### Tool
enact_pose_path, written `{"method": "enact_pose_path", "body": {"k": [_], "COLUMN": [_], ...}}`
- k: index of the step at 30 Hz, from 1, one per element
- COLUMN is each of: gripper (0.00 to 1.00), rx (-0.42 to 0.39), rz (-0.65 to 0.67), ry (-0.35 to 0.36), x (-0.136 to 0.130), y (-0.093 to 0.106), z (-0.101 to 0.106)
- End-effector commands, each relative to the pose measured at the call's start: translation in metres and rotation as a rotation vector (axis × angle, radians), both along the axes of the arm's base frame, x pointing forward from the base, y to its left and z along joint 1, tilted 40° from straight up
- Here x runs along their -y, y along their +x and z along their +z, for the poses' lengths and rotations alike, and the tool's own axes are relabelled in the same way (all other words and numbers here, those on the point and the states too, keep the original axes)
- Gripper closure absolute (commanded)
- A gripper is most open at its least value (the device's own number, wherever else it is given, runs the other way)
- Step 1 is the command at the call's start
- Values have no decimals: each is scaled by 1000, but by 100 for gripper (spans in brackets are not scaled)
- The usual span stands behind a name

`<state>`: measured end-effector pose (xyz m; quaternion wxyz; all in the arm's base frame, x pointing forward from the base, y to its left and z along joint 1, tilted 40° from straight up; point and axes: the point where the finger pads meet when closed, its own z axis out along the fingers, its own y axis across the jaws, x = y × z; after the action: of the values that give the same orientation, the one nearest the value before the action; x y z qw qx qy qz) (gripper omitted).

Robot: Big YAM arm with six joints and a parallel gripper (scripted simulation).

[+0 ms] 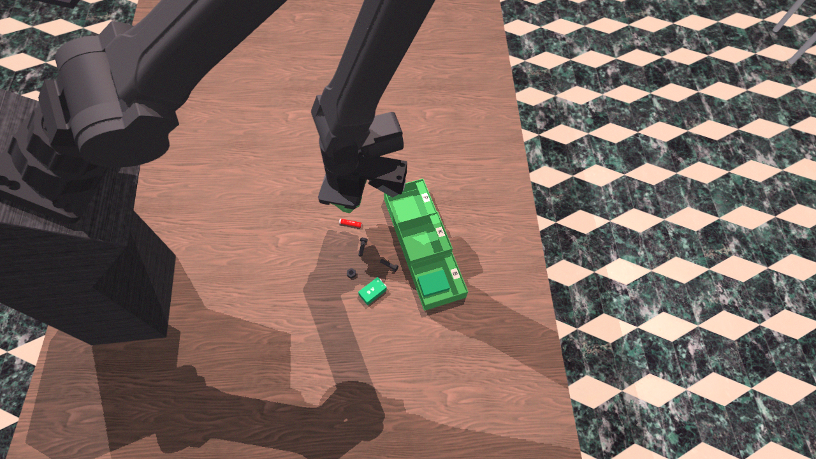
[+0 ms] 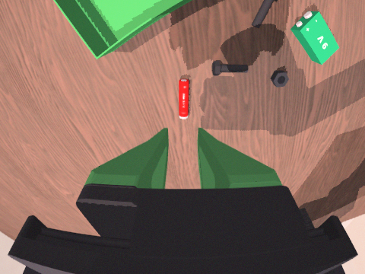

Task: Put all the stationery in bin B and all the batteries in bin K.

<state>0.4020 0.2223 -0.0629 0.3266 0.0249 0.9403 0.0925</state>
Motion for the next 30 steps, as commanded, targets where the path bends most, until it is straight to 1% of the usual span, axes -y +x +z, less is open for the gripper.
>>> {"method": "enact_pose_path", "body": {"k": [1,5,6,21,22,28,29,30], "gripper": [76,76,76,76,76,76,76,76], "rx": [-13,-11,0,0,-10,-16,0,0], "rz": [-7,-8,-1,-1,-7,-7,-1,-1], "ry": [-1,-1,1,1,1,-4,1,1], "x": [3,4,2,2,3,5,2,2], "y": [-9,-8,-4,-5,-8,-10,-5,-5], "z": [-8,-8,-1,-1,-8,-10,-1,-1]}}
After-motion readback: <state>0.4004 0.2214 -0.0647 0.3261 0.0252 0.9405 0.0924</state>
